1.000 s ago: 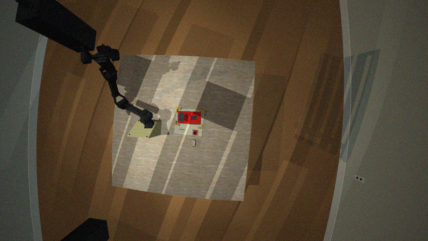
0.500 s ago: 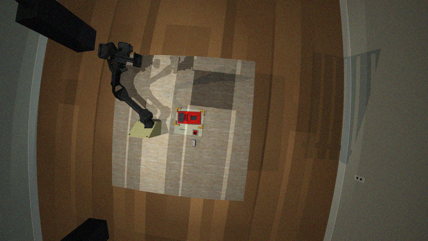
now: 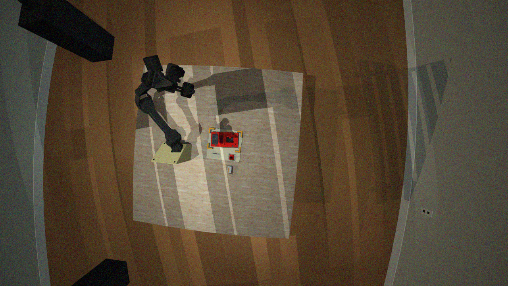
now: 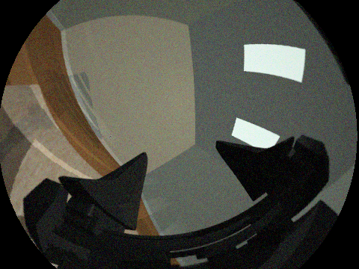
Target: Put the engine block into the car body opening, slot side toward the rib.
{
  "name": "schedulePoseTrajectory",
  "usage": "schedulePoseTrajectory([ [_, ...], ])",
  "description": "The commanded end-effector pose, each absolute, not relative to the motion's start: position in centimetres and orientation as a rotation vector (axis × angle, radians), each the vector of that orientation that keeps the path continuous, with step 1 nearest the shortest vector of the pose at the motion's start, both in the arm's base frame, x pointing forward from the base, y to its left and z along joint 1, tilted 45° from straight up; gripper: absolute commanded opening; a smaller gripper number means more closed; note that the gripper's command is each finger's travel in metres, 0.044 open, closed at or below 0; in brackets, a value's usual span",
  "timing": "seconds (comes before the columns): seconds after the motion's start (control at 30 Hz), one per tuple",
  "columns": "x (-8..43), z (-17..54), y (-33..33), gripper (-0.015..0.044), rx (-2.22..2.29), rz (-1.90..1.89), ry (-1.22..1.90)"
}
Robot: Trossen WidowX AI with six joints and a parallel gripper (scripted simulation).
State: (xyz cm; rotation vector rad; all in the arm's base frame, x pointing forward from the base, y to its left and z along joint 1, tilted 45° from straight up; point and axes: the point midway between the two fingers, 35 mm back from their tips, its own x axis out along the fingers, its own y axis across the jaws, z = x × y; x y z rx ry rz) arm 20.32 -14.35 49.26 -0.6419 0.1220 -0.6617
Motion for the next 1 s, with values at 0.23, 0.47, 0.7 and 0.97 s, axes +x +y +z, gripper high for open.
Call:
schedulePoseTrajectory([
  [0.23, 27.1, 41.6, -18.3, 0.0440, -0.554, -0.515, 0.407],
  [0.47, 30.7, 35.2, -20.7, 0.0440, -0.475, -0.404, 0.609],
  [0.7, 33.5, 28.3, -22.2, 0.0440, -0.370, -0.272, 0.788],
  [0.97, 35.3, 20.9, -23.1, 0.0440, -0.262, -0.132, 0.982],
])
